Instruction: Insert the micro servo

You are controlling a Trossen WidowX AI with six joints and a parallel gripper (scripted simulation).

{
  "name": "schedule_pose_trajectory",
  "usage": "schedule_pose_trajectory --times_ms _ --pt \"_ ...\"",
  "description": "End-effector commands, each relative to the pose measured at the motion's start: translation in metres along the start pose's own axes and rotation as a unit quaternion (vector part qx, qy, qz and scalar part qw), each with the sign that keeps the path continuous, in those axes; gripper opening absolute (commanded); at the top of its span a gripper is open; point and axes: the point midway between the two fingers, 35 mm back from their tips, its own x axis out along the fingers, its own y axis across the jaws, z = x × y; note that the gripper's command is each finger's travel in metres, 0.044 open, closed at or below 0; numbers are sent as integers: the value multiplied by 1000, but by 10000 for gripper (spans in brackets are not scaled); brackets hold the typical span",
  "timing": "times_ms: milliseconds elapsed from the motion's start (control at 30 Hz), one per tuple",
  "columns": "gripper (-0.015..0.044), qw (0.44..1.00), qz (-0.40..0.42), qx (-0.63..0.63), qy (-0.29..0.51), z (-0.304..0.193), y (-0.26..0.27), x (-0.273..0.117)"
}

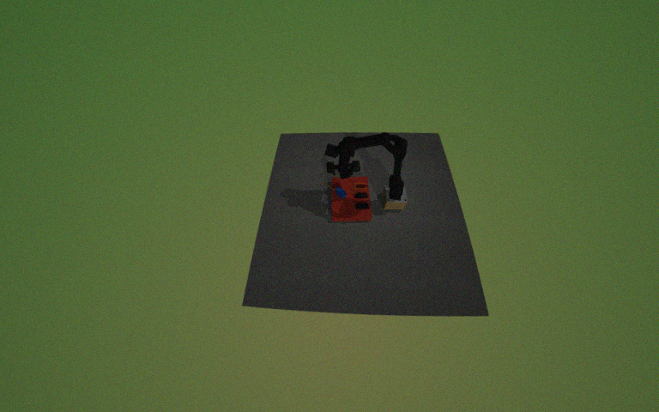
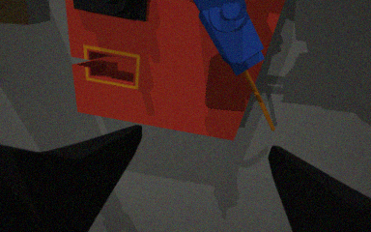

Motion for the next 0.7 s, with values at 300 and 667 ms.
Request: schedule_pose_trajectory --times_ms 300,667 --pt "440 978 18 -207 -22 37 -20 14" --pt "440 938 28 -343 -39 62 -28 23"
